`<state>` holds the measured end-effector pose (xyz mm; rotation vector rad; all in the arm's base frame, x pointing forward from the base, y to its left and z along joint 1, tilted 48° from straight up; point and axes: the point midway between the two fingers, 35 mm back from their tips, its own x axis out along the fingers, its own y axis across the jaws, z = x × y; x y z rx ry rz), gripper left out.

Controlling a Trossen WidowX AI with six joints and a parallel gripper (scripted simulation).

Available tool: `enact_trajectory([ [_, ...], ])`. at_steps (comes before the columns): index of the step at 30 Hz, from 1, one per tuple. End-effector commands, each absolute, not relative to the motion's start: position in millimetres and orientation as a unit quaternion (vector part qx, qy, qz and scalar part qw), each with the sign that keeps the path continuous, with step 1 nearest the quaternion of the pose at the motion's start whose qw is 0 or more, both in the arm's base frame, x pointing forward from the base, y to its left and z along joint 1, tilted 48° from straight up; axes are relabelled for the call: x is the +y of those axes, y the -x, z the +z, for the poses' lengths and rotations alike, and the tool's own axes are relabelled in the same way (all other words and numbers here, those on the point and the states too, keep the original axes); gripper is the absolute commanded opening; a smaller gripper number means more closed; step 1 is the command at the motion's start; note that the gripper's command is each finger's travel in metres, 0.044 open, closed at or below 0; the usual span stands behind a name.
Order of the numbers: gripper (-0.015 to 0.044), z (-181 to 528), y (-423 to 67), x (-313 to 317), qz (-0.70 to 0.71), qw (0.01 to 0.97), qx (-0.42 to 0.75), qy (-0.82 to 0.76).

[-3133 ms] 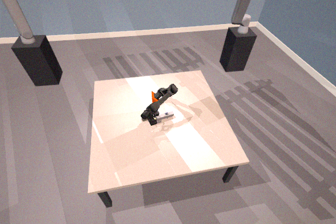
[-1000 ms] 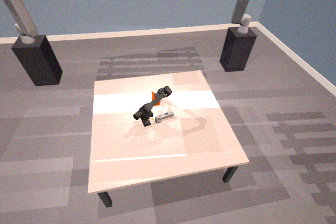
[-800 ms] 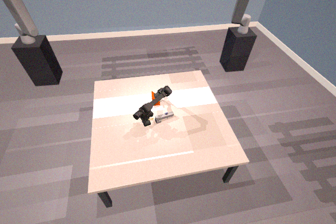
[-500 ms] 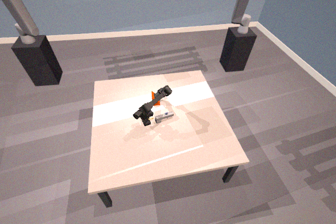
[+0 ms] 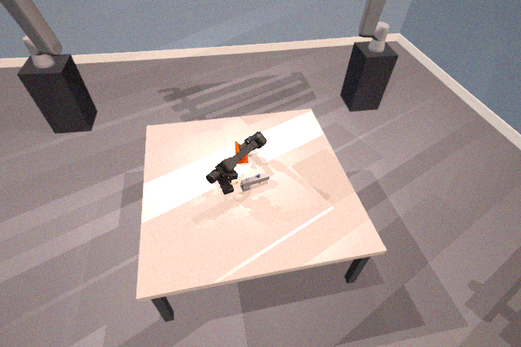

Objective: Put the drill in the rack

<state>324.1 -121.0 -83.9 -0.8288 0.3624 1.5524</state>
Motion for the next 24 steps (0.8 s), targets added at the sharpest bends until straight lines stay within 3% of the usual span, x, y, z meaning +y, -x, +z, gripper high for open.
enact_trajectory([
  [1, 0.0000, -81.8, -323.8, -123.6, 0.677, 0.621, 0.158, 0.362],
  [24, 0.0000, -73.6, -322.9, -132.7, 0.677, 0.621, 0.159, 0.362],
])
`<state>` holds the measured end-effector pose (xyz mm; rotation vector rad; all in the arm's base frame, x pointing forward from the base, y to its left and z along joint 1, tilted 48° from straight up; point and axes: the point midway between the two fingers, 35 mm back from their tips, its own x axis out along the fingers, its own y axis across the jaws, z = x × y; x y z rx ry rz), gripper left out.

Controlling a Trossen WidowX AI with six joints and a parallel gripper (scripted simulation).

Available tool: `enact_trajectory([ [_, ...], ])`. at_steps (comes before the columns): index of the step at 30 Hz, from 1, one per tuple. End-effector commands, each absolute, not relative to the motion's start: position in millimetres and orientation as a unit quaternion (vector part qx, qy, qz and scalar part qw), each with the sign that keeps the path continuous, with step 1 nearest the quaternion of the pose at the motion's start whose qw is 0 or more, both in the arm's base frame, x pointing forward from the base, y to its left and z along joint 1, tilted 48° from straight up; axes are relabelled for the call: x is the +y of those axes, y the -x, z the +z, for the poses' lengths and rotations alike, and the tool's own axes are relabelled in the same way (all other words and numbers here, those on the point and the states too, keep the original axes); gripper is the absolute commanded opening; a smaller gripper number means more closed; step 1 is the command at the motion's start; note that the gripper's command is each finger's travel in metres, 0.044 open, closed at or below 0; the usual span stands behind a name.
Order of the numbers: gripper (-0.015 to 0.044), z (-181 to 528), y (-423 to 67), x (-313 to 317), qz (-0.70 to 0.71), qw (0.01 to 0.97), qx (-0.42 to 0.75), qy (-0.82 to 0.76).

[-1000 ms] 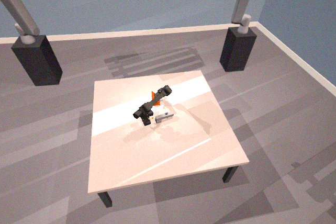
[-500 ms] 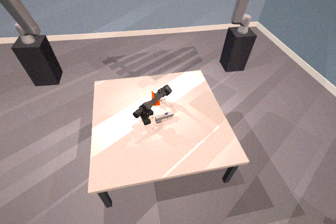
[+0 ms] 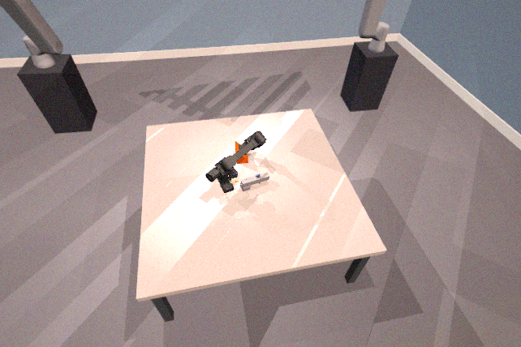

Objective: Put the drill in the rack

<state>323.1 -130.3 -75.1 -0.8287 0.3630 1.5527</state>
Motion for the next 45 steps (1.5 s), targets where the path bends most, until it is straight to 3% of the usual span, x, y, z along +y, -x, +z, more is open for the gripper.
enact_trajectory([
  [1, 0.0000, -73, -323, -133, 0.677, 0.621, 0.159, 0.362],
  [45, 0.0000, -102, -266, -148, 0.677, 0.620, 0.160, 0.362],
])
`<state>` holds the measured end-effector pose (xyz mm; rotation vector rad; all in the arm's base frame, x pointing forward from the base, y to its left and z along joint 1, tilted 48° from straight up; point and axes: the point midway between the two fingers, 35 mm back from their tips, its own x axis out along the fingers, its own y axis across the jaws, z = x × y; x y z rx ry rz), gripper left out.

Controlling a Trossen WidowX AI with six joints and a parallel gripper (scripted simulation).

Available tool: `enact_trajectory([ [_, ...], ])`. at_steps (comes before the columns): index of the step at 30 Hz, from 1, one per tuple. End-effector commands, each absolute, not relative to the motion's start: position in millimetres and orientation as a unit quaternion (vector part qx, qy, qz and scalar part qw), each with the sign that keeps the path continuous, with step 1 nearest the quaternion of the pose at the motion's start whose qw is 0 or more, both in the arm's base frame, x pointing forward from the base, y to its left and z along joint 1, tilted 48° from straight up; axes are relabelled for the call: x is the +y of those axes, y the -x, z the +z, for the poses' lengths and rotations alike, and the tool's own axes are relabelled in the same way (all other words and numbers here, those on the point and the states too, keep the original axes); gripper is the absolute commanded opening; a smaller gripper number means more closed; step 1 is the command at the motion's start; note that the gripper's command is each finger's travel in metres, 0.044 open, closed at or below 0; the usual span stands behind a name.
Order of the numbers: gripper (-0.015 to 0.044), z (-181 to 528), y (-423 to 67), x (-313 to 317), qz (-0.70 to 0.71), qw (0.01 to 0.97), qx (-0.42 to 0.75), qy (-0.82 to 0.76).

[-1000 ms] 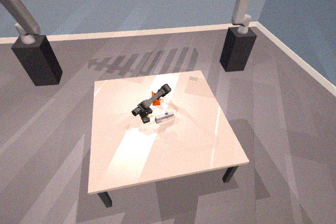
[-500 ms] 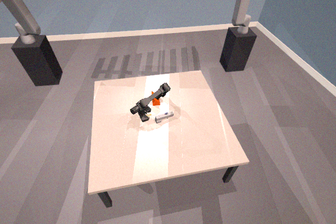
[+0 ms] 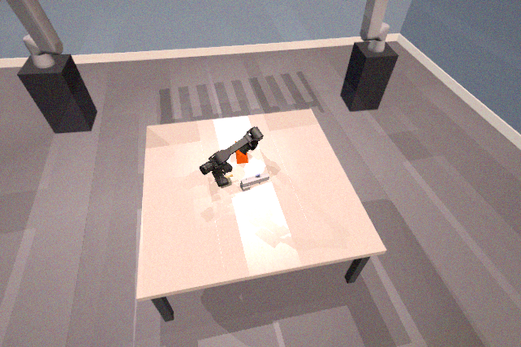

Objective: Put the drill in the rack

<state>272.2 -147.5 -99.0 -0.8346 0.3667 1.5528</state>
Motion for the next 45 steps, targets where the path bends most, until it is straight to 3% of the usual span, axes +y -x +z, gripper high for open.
enact_trajectory([
  [1, 0.0000, -103, -264, -148, 0.677, 0.620, 0.160, 0.362],
  [45, 0.0000, -137, -256, -121, 0.677, 0.620, 0.160, 0.362],
])
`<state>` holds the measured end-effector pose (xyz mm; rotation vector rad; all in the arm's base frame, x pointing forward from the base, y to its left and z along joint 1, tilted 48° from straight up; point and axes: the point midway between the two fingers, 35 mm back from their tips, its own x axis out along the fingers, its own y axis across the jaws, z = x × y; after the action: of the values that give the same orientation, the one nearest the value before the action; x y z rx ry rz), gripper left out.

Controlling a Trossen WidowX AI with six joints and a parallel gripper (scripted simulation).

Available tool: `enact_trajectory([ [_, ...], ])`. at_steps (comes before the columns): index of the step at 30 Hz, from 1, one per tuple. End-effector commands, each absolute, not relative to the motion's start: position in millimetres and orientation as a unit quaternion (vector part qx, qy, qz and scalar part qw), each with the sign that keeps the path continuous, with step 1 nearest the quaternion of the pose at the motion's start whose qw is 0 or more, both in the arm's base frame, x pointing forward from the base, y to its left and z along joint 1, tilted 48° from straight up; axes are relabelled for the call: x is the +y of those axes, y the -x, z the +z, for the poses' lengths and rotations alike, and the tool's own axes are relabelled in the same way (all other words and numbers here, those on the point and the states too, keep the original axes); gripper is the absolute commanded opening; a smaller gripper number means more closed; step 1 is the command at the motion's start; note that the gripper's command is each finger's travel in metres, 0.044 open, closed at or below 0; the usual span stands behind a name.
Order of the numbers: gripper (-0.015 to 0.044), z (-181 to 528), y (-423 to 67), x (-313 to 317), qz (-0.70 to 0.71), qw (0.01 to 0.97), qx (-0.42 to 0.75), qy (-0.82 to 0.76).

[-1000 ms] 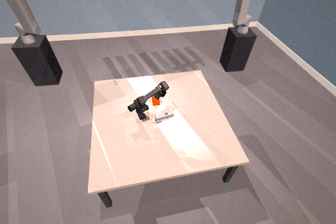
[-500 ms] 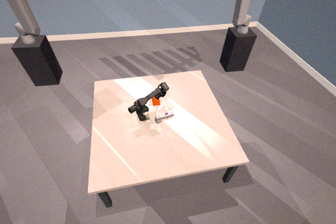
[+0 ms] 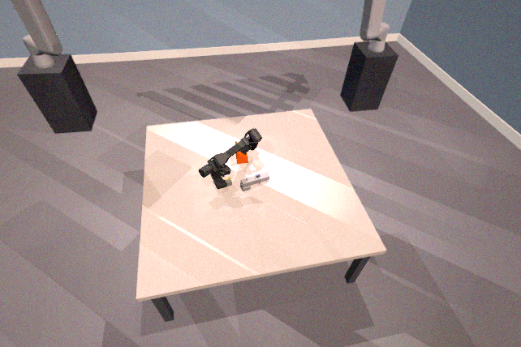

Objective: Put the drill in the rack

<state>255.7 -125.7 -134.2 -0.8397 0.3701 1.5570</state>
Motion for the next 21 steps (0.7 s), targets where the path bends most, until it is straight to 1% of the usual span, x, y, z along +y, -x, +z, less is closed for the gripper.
enact_trajectory([
  [1, 0.0000, -137.7, -255.8, -120.3, 0.677, 0.620, 0.160, 0.362],
  [9, 0.0000, -142.6, -256.2, -114.5, 0.677, 0.620, 0.160, 0.362],
  [21, 0.0315, -140.1, -256.7, -119.7, 0.676, 0.620, 0.161, 0.365],
])
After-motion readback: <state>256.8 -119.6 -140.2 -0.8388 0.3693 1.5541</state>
